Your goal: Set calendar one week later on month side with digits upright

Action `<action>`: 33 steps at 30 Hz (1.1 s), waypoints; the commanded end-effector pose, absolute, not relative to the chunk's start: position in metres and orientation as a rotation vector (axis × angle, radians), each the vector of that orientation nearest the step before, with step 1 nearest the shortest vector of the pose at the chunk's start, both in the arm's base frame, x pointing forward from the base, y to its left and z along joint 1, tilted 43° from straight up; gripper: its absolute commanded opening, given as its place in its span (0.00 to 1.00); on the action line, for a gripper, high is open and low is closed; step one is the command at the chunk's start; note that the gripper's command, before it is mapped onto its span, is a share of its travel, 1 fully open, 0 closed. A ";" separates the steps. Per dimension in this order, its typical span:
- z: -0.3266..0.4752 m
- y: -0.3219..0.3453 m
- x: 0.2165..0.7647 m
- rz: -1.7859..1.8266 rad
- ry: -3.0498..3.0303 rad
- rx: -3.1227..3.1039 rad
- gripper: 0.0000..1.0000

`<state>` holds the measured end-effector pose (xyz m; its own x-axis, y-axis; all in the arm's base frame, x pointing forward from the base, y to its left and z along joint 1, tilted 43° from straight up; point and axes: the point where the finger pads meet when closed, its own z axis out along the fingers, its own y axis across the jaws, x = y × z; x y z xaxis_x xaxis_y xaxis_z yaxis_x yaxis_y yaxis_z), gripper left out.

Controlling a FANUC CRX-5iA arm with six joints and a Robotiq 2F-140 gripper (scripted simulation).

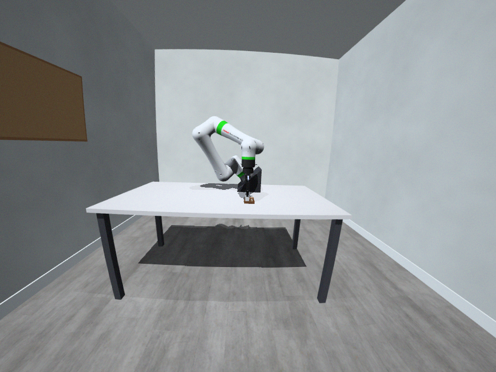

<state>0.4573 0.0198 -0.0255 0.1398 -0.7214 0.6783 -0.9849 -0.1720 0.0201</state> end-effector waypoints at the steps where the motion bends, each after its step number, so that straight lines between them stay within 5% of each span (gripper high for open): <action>1: -0.025 0.020 0.457 0.746 -1.631 1.956 0.16; 33: 0.033 0.073 0.449 0.746 -1.631 1.956 0.16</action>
